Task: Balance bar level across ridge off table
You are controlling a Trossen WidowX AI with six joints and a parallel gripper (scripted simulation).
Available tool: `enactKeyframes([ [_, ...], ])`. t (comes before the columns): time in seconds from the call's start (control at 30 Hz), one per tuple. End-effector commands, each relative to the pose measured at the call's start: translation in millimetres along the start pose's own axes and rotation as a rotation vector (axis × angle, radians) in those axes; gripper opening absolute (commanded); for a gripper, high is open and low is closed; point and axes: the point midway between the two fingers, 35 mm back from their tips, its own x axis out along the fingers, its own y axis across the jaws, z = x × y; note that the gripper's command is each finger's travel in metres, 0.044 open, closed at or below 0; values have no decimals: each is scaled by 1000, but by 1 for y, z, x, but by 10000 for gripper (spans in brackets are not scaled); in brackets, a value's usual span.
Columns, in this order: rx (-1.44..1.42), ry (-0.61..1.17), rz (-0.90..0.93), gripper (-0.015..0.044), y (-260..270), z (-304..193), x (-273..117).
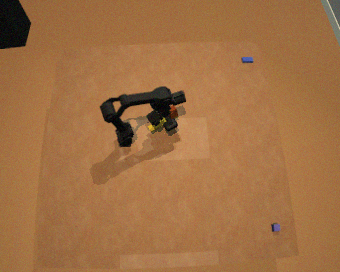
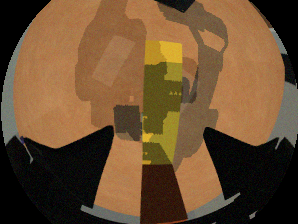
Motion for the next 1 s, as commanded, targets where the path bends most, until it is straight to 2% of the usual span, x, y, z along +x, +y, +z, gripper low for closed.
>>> enactKeyframes([
  [0.0, 0, 27, 4, 440, 1, -7, -39],
  [0.13, 0, 27, 4, 440, 0, -1, -82],
  [0.2, 0, 26, 4, 440, 0, 0, -89],
  [0.97, 0, 26, 4, 440, 0, 0, -89],
])
